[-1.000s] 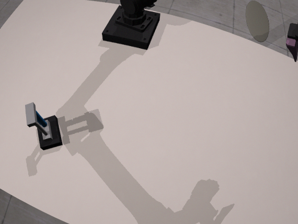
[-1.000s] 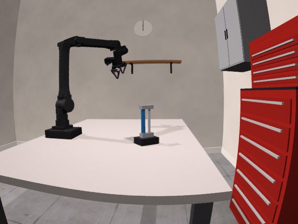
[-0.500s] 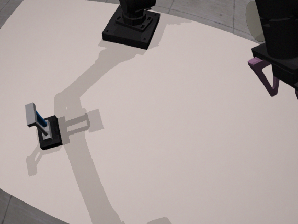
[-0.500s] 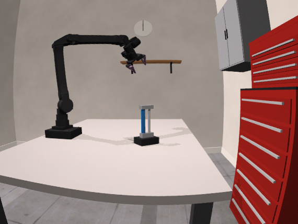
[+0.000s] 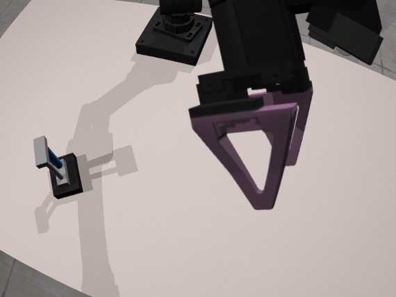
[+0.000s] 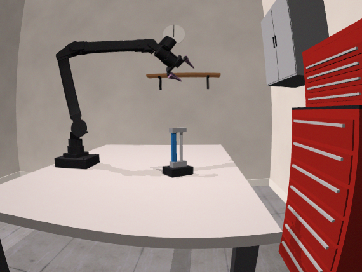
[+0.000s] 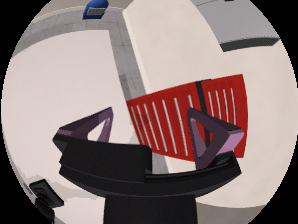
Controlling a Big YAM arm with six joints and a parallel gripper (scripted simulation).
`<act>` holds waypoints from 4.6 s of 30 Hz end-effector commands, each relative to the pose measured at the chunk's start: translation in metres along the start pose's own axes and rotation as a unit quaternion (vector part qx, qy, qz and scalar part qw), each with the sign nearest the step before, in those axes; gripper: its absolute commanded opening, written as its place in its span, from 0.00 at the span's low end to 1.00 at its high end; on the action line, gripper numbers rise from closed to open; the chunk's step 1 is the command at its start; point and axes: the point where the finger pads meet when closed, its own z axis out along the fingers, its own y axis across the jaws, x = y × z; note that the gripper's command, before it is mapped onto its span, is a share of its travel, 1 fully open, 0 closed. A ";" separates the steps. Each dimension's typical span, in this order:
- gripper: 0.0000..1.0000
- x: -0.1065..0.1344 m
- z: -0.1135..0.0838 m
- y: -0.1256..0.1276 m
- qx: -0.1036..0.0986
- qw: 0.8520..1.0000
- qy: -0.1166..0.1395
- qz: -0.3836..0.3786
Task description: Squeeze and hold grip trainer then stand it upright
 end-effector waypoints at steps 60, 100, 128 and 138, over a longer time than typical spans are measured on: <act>1.00 0.373 -0.033 0.080 0.462 0.483 0.229 0.708; 0.76 0.385 -0.041 0.104 0.485 0.460 0.247 0.701; 0.76 0.411 -0.031 0.115 0.480 0.467 0.259 0.696; 0.76 0.435 -0.019 0.120 0.478 0.466 0.269 0.694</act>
